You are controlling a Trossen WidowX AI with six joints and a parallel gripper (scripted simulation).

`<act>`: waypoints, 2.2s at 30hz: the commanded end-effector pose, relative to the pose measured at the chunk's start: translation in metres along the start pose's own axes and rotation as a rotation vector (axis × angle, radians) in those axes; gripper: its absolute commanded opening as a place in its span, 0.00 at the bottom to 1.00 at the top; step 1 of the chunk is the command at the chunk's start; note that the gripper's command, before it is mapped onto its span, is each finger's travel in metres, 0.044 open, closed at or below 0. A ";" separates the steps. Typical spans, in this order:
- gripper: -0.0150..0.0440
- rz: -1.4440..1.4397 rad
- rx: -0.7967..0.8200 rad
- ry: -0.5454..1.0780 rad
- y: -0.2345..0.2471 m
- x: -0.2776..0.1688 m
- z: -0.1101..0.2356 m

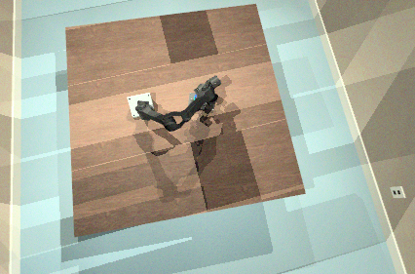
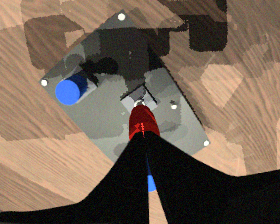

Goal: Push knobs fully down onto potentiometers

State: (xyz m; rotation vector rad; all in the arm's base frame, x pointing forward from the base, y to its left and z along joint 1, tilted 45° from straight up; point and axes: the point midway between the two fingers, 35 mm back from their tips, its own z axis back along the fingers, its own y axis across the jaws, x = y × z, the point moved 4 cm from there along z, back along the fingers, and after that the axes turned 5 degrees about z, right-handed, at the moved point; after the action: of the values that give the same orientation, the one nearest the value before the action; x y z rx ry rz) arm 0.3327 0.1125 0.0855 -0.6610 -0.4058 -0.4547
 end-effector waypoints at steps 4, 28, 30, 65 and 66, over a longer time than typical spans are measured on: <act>0.25 -0.020 -0.026 0.011 -0.001 0.005 -0.020; 0.25 -0.020 -0.026 0.010 -0.001 0.005 -0.031; 0.25 -0.020 -0.026 0.010 -0.001 0.005 -0.031; 0.25 -0.020 -0.026 0.010 -0.001 0.004 -0.035; 0.25 -0.020 -0.026 0.010 -0.001 0.004 -0.035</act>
State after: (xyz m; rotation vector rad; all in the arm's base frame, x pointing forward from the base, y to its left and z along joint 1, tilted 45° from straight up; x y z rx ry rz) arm 0.3357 0.1014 0.0743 -0.6604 -0.4067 -0.4512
